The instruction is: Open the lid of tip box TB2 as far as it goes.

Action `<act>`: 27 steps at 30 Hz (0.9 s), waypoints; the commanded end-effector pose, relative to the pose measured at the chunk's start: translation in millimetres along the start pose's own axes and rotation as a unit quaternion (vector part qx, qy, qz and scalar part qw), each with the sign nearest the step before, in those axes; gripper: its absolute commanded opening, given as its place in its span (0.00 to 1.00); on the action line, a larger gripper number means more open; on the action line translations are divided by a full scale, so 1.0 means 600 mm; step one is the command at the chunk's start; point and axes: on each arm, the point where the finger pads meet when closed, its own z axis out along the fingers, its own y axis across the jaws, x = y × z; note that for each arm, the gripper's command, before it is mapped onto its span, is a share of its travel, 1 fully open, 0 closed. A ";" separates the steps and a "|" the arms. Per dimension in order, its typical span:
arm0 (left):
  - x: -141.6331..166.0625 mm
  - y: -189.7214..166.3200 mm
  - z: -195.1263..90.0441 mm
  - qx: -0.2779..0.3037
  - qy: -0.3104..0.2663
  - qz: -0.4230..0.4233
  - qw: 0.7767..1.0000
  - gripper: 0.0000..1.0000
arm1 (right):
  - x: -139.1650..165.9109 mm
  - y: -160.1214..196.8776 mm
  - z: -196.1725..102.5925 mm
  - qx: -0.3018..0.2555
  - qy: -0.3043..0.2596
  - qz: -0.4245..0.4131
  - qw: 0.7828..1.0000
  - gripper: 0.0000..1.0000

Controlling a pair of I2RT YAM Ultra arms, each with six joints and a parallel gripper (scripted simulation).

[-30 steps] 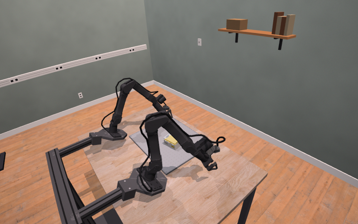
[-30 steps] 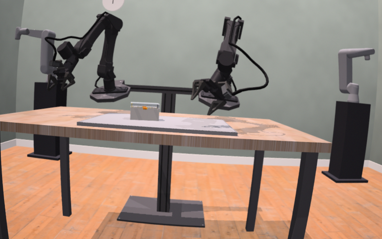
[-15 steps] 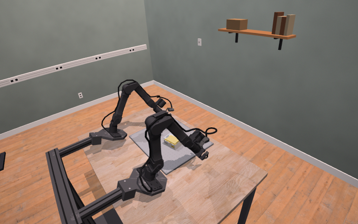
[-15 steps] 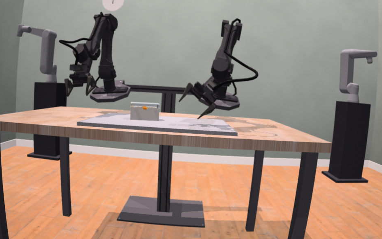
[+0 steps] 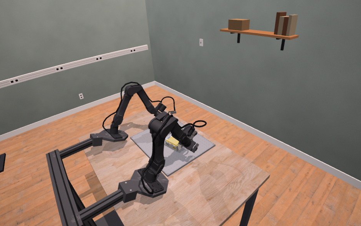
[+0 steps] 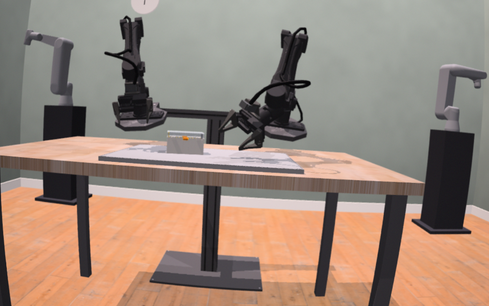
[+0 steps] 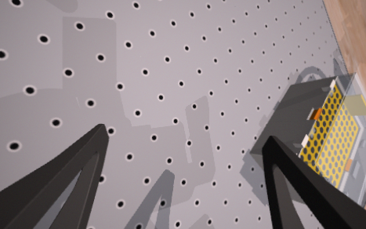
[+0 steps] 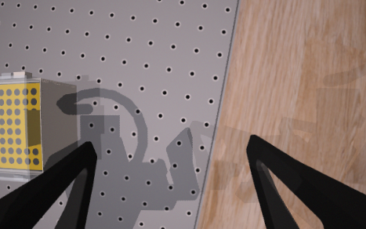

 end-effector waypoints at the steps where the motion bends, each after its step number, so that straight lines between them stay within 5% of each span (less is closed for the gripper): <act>1: -0.024 -0.027 0.007 0.034 -0.049 0.098 0.993 1.00 | 0.009 0.013 0.004 0.008 0.006 -0.014 1.000 1.00; 15: 0.049 -0.085 0.007 0.086 -0.107 0.330 0.934 1.00 | 0.049 0.196 -0.016 -0.068 0.018 -0.138 0.988 1.00; 27: 0.138 -0.164 0.016 0.168 -0.125 0.379 0.902 1.00 | 0.078 0.286 -0.044 -0.108 0.013 -0.203 0.973 1.00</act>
